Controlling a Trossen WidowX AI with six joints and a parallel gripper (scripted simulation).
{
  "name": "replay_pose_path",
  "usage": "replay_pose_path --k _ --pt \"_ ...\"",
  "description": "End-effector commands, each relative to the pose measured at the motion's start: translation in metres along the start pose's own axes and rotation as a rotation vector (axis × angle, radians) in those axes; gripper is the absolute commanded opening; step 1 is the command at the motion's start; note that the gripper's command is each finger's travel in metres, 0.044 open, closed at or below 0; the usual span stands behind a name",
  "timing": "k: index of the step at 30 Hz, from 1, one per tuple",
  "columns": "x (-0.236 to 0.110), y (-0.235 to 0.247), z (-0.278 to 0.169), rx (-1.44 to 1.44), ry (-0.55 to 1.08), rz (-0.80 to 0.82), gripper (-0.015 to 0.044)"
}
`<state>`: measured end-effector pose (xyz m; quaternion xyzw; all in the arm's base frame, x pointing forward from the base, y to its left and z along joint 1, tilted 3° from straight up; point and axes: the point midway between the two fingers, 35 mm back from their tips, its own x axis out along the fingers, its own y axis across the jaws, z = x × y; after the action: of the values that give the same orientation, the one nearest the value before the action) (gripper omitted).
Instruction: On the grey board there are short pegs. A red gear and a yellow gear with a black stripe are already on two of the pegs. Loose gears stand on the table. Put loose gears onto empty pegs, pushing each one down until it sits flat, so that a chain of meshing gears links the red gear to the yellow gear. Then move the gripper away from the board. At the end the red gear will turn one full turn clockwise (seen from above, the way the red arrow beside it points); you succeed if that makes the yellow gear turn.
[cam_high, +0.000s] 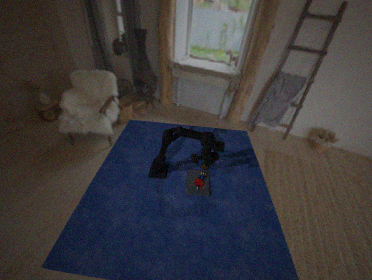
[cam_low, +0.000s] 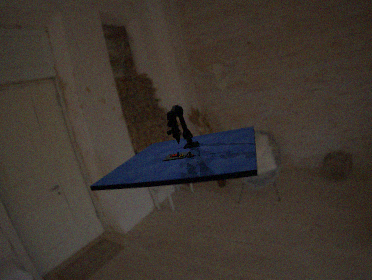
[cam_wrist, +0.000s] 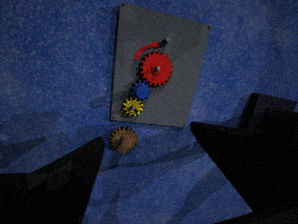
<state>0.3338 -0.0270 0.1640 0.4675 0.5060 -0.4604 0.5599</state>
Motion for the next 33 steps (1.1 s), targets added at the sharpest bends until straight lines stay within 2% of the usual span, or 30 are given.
replay_pose_path --k 1,8,15,33 --pt "-0.008 0.004 -0.055 -0.039 0.027 0.014 0.044" --pt "-0.023 -0.016 -0.161 -0.021 0.028 -0.005 0.044" --pt "-0.039 -0.067 -0.251 -0.003 0.016 -0.014 0.044" --pt "-0.04 -0.073 -0.259 -0.001 0.014 -0.014 0.044"
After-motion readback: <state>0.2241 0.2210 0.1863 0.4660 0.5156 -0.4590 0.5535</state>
